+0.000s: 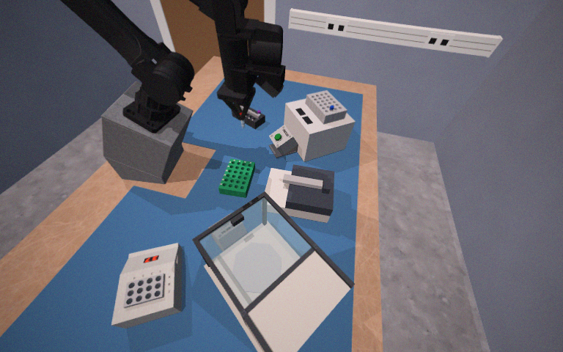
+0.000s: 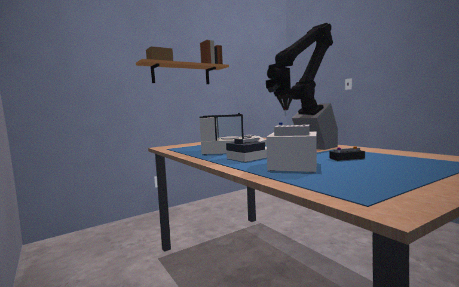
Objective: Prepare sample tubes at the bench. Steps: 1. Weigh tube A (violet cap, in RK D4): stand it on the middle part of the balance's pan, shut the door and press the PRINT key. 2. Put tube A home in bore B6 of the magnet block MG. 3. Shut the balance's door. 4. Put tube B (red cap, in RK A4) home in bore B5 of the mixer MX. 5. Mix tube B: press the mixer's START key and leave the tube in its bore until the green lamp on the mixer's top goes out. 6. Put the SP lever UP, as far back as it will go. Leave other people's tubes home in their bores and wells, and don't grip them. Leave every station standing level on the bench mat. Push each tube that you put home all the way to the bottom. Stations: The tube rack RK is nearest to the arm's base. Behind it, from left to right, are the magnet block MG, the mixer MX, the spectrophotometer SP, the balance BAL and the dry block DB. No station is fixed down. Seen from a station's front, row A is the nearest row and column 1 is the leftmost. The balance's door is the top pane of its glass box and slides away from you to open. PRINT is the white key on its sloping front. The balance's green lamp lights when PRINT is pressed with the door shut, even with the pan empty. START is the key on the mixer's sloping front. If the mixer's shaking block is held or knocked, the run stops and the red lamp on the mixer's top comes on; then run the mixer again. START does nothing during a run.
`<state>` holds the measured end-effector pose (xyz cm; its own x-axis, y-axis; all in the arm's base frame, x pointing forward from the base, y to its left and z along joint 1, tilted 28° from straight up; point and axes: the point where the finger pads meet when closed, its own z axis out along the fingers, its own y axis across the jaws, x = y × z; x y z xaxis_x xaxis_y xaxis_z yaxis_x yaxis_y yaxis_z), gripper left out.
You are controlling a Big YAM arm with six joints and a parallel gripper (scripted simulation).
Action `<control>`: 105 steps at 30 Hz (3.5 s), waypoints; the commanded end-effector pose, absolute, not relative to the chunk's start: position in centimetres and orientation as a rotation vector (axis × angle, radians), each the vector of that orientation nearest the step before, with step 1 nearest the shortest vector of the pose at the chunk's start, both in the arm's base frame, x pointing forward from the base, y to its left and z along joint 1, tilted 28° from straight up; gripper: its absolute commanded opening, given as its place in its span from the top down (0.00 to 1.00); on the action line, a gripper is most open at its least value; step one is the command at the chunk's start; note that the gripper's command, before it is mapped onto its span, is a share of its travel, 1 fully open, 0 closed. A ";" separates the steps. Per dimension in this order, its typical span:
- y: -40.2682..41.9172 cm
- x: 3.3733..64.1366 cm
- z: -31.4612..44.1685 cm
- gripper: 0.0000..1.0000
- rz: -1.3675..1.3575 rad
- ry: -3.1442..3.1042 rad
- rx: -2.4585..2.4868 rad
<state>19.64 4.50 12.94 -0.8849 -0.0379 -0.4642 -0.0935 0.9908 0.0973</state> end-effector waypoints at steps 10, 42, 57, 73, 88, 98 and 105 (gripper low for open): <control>10.6 25.8 18.4 0.91 0.237 2.595 0.324; 27.6 38.3 26.5 0.91 0.420 2.460 1.106; 27.0 37.7 25.5 0.91 0.387 2.473 1.118; 27.4 38.4 26.5 0.91 0.422 2.456 1.107; 27.4 38.4 26.5 0.91 0.422 2.456 1.107; 27.4 38.4 26.5 0.91 0.422 2.456 1.107; 27.4 38.4 26.5 0.91 0.422 2.456 1.107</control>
<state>37.98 26.92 24.86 -0.6092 0.7540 -0.2456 0.6464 0.6516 0.3970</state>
